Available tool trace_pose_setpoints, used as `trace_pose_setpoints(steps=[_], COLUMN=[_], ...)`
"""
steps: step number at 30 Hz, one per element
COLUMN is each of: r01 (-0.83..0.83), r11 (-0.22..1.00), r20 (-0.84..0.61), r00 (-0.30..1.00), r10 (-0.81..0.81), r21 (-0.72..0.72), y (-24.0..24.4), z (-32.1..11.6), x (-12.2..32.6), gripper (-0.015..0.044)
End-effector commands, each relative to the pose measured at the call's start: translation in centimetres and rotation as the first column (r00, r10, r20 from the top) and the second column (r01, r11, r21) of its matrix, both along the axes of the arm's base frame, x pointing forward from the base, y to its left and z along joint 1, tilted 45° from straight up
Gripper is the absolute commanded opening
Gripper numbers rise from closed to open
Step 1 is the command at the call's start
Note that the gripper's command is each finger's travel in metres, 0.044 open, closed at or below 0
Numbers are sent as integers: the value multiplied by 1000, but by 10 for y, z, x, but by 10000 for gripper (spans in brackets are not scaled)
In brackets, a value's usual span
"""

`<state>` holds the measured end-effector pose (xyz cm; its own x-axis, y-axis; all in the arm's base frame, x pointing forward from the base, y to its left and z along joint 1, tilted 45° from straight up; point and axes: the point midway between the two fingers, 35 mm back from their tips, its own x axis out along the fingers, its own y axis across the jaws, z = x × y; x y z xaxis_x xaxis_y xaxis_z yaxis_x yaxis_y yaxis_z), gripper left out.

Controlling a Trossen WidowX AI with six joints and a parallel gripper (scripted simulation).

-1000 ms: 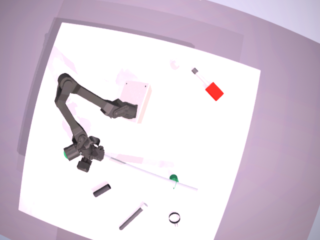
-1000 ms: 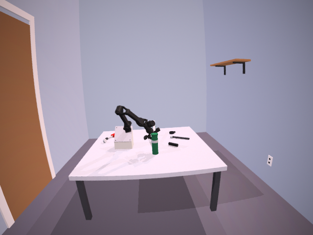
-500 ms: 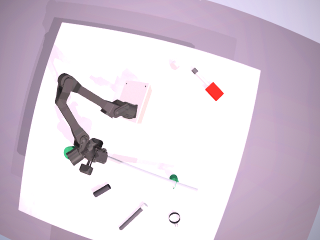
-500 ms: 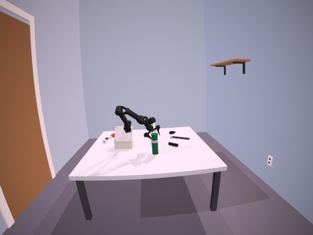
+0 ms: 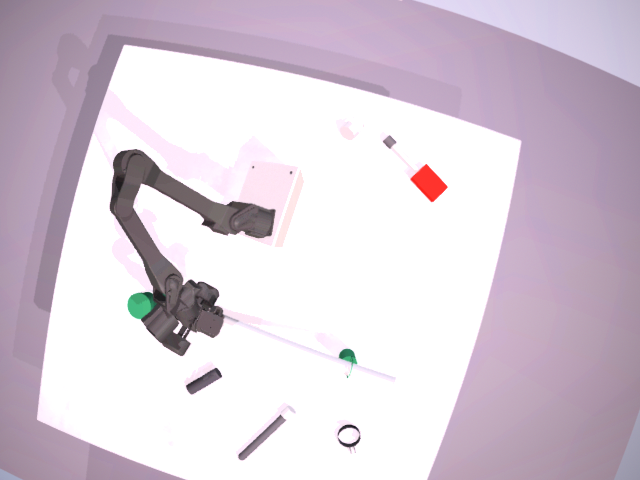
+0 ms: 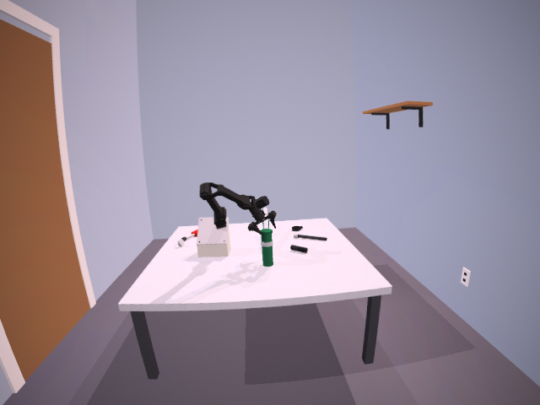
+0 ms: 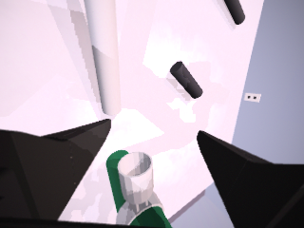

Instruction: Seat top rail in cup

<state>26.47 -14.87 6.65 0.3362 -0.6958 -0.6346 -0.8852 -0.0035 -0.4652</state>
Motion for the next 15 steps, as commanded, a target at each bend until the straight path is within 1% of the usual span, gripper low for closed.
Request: trace_pose_setpoints(steps=[1, 4, 8, 15], r01=[189, 287, 388, 432], r11=[973, 931, 850, 784], r20=[176, 273, 382, 445], r00=[962, 898, 770, 652], r10=[-211, -344, -512, -613], r21=[133, 226, 357, 446], y=[31, 49, 74, 100], z=[-8, -11, -14, -15], x=[7, 10, 14, 16], gripper=[440, 440, 440, 440])
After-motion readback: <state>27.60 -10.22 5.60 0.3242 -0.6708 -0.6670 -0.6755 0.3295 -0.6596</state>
